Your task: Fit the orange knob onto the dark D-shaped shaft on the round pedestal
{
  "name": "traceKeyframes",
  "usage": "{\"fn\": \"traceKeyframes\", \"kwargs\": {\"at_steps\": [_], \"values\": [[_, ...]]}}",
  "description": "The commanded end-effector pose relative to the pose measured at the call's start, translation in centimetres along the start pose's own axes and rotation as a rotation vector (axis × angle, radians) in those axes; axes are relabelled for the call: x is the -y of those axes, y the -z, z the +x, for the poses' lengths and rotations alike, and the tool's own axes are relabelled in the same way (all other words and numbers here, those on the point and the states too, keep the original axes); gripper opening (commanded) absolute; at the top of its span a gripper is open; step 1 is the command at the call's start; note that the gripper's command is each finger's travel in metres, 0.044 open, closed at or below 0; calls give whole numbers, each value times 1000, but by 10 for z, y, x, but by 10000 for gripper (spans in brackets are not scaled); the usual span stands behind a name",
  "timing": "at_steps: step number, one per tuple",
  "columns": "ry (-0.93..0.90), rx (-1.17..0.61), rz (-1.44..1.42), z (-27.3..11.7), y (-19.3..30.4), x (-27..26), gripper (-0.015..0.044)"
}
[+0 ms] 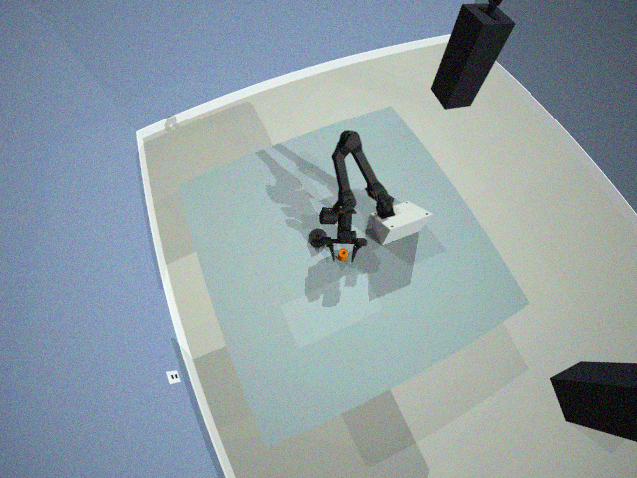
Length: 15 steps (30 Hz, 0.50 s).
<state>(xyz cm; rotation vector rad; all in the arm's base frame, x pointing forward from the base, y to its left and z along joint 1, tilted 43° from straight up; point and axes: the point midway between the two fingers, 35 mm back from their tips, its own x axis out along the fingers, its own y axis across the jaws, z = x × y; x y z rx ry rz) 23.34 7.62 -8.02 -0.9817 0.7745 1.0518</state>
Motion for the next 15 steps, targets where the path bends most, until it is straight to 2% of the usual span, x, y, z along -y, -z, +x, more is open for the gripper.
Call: {"fn": "traceKeyframes", "kwargs": {"at_steps": [1,8,15], "values": [[-1,4,-2,0,0,0,440],[-1,3,-2,-2,-7,1,440],[1,4,1,-35,-72,1,440]]}}
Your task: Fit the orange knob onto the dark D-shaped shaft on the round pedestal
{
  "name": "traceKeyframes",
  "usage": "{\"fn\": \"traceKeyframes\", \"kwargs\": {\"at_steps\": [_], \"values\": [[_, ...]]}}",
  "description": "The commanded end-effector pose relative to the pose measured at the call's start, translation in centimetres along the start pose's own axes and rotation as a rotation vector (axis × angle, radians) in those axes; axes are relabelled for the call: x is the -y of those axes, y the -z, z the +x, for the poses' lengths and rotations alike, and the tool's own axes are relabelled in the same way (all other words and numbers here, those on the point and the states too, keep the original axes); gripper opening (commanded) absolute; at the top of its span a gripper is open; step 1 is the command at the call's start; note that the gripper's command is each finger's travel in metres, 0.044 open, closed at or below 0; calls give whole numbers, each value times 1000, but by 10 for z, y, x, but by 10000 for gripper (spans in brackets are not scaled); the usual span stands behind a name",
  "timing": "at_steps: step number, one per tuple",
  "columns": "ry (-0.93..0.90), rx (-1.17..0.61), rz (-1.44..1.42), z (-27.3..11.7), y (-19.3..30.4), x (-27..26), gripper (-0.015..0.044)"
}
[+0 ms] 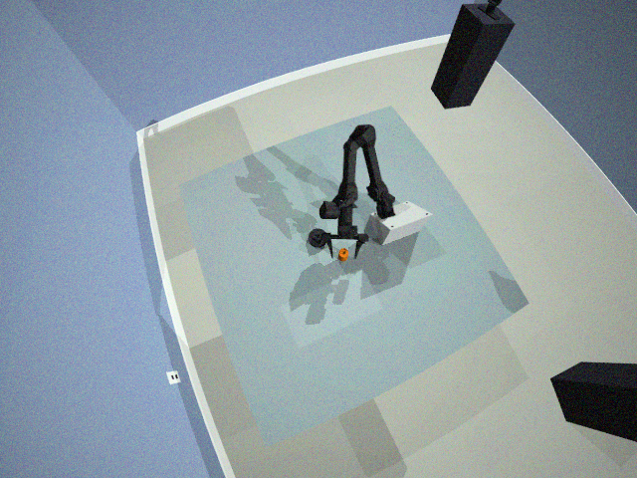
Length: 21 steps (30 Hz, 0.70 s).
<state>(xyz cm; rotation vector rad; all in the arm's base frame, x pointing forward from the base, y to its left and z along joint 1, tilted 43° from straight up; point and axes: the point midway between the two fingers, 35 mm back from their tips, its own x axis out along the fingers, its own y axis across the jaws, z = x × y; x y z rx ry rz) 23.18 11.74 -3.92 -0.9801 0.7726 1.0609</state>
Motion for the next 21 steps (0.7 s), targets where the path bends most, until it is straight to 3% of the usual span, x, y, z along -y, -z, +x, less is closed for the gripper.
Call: {"fn": "traceKeyframes", "kwargs": {"at_steps": [1,8,14,21], "values": [[7,0,4,-13,-20,-2,440],[-58,-128,53,-6,-18,-5,440],[-152,-529,116,-3,-14,-13,440],[-65,-972,64,-19,-26,-8,440]]}}
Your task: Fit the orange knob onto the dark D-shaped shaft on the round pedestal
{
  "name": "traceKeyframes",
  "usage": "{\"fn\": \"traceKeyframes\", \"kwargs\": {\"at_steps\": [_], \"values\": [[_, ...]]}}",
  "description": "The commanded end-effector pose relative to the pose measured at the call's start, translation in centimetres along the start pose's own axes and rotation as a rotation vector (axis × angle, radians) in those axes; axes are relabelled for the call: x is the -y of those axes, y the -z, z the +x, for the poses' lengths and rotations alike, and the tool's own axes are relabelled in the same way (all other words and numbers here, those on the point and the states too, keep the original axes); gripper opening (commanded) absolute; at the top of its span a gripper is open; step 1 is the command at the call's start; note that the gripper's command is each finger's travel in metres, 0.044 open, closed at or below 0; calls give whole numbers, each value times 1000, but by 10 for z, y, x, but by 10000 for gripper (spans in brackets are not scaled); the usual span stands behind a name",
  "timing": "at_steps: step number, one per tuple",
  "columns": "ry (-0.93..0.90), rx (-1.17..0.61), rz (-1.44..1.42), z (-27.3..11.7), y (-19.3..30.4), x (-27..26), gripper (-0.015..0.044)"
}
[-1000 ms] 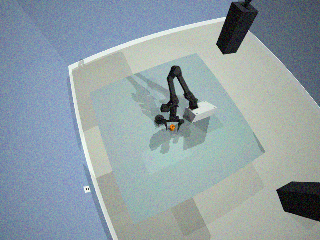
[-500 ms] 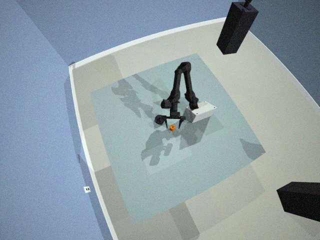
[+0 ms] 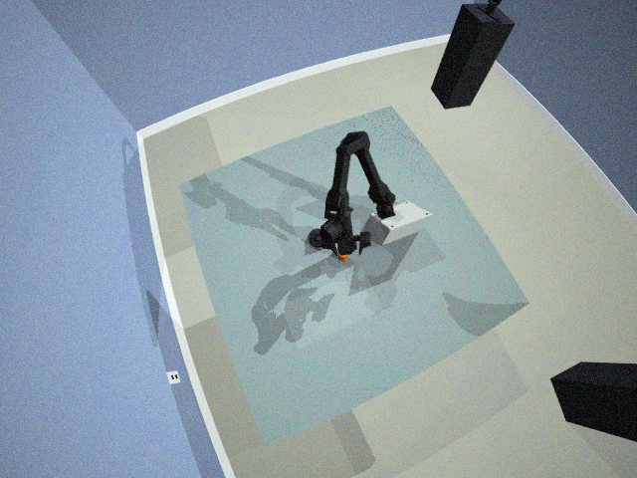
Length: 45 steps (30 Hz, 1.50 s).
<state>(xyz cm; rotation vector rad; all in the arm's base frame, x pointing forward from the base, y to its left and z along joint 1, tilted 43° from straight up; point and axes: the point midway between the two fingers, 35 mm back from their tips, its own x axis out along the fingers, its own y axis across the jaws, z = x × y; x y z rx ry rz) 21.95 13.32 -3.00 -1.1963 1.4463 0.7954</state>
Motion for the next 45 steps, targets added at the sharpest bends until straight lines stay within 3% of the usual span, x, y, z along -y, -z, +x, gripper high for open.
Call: {"fn": "traceKeyframes", "kwargs": {"at_steps": [1,4,17,29,37,41,45], "values": [[134,-364,-6,-21,-1,3,440],[186,-437,-16,-29,-3,5,440],[189,-435,-2,-29,-3,5,440],[386,-308,953,-29,-2,5,440],[388,-306,967,-29,-2,5,440],[394,-302,988,-1,12,11,440],[394,-302,990,3,13,12,440]]}}
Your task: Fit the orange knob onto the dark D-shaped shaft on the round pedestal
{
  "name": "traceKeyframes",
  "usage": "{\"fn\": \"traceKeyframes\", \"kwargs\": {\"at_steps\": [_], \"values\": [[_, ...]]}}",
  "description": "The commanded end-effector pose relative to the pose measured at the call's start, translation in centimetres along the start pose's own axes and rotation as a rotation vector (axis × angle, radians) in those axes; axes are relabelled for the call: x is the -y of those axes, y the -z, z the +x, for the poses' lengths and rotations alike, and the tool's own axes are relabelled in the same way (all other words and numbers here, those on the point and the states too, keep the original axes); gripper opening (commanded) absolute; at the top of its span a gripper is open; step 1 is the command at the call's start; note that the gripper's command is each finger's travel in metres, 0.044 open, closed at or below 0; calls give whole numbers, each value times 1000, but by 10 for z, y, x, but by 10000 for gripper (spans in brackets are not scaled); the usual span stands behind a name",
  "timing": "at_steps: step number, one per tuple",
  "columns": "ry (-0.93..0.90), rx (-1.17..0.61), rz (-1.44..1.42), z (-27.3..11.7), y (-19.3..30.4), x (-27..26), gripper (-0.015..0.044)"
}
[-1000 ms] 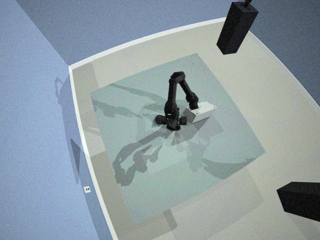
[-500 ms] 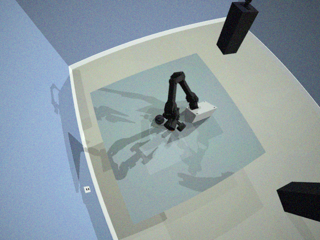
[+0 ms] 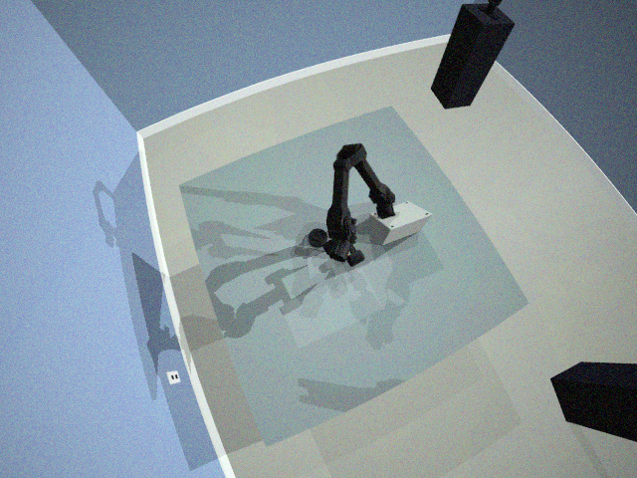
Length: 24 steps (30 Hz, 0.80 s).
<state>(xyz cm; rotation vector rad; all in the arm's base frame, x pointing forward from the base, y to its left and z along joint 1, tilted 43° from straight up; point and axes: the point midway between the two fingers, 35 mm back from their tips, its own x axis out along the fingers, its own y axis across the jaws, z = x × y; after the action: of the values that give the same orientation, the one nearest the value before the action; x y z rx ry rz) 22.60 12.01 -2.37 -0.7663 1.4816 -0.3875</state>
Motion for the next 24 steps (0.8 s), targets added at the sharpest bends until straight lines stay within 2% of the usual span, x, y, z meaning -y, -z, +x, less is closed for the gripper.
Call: {"fn": "traceKeyframes", "kwargs": {"at_steps": [1,24], "values": [[3,4,0,9,-1,-1,440],[3,5,0,48,-3,-2,440]]}}
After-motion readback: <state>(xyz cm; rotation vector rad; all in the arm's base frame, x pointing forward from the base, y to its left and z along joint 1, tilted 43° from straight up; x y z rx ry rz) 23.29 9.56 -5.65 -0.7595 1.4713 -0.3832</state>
